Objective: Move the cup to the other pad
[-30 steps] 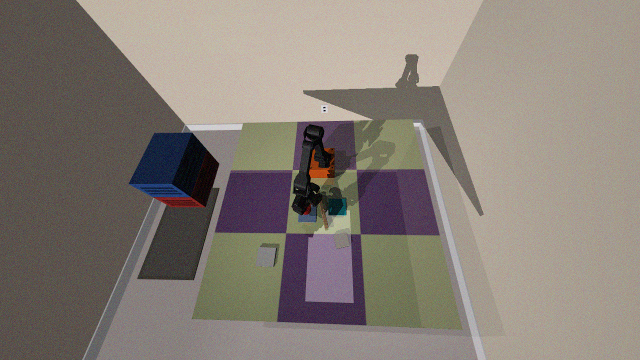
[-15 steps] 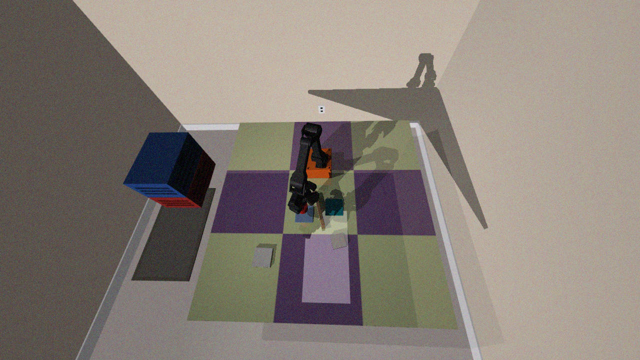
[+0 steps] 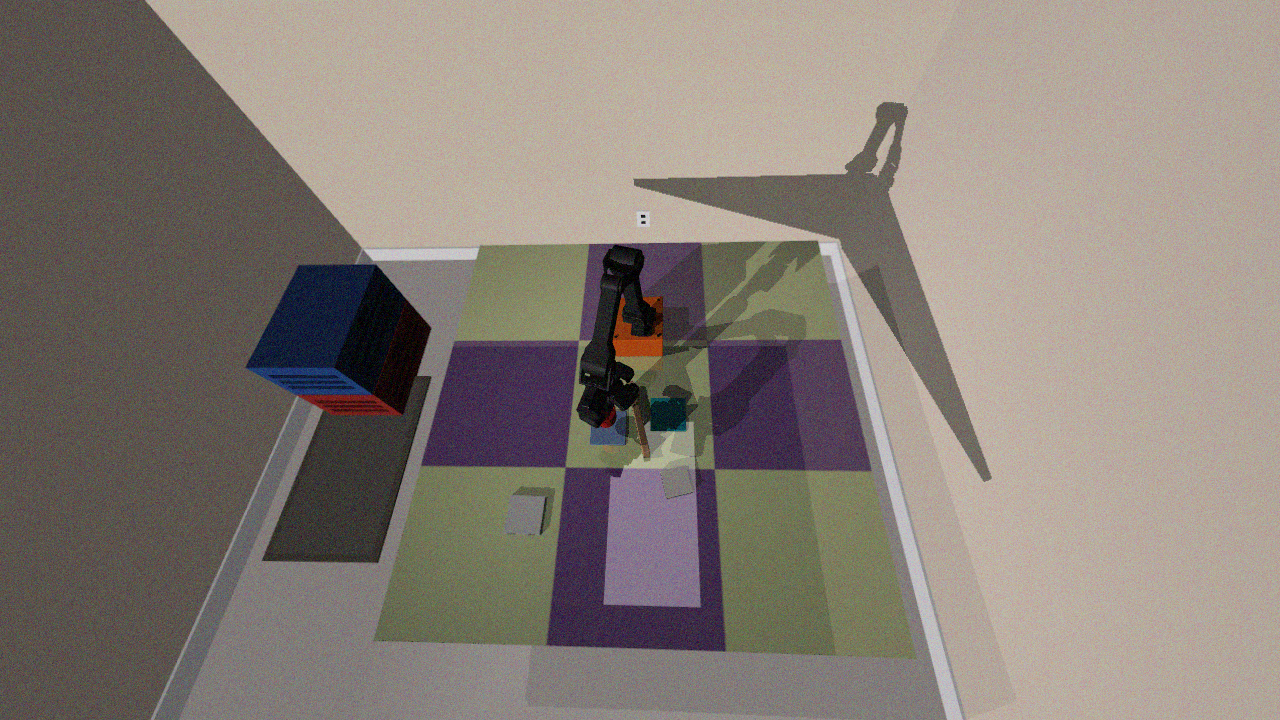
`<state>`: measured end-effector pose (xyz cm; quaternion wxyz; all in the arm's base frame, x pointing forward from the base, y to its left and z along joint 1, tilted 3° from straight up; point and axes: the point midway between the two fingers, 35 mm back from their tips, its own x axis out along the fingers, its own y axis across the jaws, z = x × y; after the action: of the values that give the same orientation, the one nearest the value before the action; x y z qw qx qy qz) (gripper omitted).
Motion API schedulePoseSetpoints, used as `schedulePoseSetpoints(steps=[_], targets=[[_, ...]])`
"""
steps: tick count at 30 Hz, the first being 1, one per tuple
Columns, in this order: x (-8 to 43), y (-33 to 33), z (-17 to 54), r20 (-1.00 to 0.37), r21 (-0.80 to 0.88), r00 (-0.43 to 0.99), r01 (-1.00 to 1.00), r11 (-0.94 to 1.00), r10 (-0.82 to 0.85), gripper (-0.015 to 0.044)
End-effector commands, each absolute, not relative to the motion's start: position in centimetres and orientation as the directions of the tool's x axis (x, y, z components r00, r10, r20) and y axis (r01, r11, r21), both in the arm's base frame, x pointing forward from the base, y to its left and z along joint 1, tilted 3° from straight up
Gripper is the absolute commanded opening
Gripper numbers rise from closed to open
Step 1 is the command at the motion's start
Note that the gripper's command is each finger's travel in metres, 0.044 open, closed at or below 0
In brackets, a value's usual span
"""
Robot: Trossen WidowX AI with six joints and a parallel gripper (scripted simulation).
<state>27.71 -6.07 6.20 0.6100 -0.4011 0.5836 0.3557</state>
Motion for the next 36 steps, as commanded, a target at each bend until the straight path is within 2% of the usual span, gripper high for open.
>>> schedulePoseSetpoints(steps=[1,36], targets=[[27.5,-5.4,6.1,-0.997,-0.073,0.064,-0.902,0.426,-0.035,0.0],[25.7,1.3,6.1,-0.998,-0.069,0.062,-0.901,0.428,-0.032,0.0]])
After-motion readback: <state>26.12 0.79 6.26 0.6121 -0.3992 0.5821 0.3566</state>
